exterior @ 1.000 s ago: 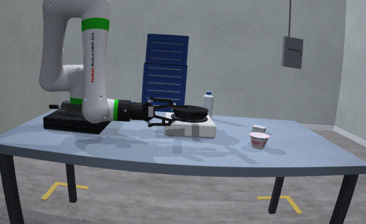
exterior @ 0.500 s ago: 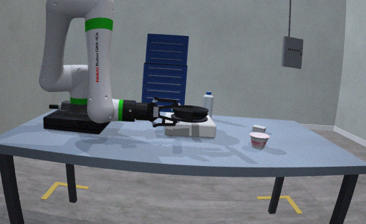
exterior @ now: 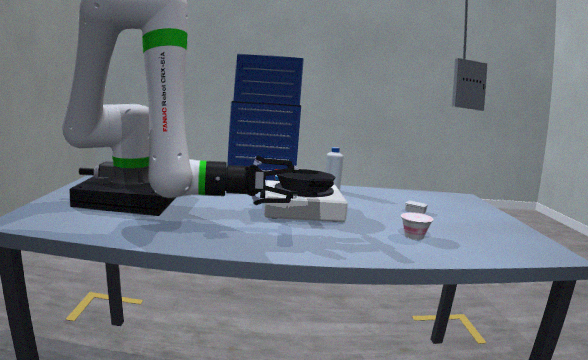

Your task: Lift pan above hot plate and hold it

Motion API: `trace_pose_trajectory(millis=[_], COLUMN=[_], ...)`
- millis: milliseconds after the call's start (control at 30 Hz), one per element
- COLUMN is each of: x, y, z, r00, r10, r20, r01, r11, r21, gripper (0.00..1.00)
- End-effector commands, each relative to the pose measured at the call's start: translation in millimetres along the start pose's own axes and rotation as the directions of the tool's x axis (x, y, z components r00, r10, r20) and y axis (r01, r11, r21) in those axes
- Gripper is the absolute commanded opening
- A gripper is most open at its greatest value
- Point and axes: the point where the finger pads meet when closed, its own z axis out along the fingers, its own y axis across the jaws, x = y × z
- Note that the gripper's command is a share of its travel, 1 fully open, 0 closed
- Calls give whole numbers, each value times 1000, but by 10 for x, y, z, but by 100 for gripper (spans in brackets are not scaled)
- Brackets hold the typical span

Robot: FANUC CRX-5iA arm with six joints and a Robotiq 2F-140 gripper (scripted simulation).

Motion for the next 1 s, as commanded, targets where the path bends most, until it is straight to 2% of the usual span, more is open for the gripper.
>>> trace_pose_trajectory(millis=[0, 467, 967], x=[3, 3, 3], y=[-5, -5, -5], z=[39, 215, 300], r00=[1000, 1000, 1000], r10=[-1, -1, -1], r20=[0, 0, 0], r01=[1, 1, 1], r11=[1000, 1000, 1000], r21=[1, 1, 1], gripper=[41, 41, 41])
